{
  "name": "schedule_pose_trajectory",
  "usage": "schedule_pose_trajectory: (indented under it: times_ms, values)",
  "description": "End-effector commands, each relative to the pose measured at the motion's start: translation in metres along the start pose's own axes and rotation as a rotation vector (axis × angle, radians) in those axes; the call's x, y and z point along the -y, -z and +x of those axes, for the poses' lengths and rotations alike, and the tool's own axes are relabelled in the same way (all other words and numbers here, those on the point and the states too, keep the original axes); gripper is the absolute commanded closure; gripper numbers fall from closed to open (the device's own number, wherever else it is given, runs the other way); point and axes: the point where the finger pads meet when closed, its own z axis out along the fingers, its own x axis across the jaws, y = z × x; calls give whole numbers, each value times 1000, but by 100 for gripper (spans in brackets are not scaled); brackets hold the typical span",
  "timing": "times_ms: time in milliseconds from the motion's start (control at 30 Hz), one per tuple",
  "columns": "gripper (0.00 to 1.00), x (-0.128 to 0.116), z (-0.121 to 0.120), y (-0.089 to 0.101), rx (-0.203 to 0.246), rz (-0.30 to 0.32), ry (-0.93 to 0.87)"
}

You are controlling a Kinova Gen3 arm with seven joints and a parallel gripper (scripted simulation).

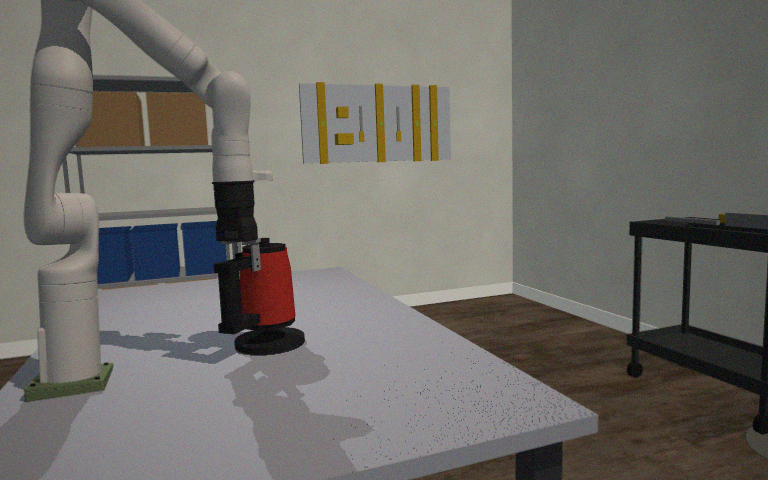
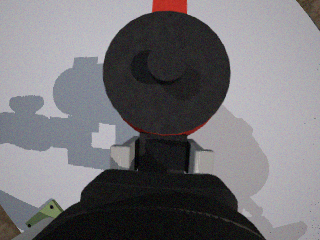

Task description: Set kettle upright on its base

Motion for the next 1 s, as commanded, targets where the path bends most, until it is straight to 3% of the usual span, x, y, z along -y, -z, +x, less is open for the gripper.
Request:
schedule_pose_trajectory:
  times_ms: [0, 567, 967]
  values:
    - [100, 0, 0, 0, -1, 1, 0]
    - [100, 0, 0, -1, -1, 1, 0]
    - [100, 0, 0, -15, -1, 1, 0]
